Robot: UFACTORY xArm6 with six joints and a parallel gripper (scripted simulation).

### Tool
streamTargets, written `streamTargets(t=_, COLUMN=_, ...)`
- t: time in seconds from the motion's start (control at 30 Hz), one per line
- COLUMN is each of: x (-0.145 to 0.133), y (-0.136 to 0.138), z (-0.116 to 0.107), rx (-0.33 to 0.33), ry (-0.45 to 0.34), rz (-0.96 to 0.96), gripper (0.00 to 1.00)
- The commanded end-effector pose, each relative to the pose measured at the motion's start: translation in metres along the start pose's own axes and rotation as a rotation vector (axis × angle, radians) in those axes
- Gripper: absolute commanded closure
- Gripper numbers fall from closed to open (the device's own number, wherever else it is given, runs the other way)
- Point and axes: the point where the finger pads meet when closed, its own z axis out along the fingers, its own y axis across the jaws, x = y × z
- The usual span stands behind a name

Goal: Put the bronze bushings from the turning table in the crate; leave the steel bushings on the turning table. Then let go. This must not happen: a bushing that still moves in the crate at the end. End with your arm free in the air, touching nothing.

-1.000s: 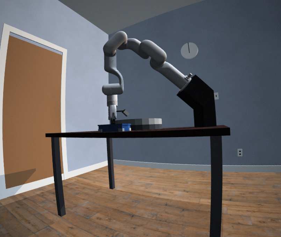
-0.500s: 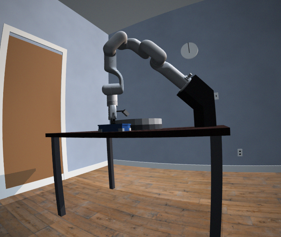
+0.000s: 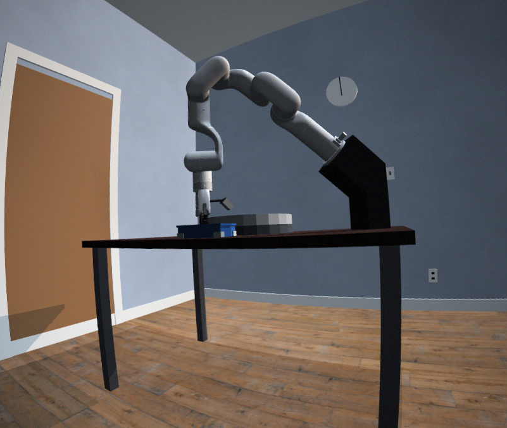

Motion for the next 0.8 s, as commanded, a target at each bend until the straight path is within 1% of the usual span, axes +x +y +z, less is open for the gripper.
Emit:
streamTargets(t=0.0, x=-0.001, y=0.000, z=-0.001, rx=0.001, ry=-0.002, rz=0.000, gripper=0.59)
streamTargets(t=0.37, x=-0.001, y=0.000, z=-0.004, rx=0.001, ry=-0.002, rz=0.000, gripper=0.59)
streamTargets(t=0.5, x=-0.001, y=0.000, z=-0.012, rx=0.001, ry=-0.002, rz=0.000, gripper=0.59)
streamTargets(t=0.7, x=-0.001, y=0.000, z=-0.034, rx=0.001, ry=-0.002, rz=0.000, gripper=0.59)
streamTargets(t=0.77, x=-0.001, y=0.000, z=-0.034, rx=0.001, ry=-0.002, rz=0.000, gripper=0.59)
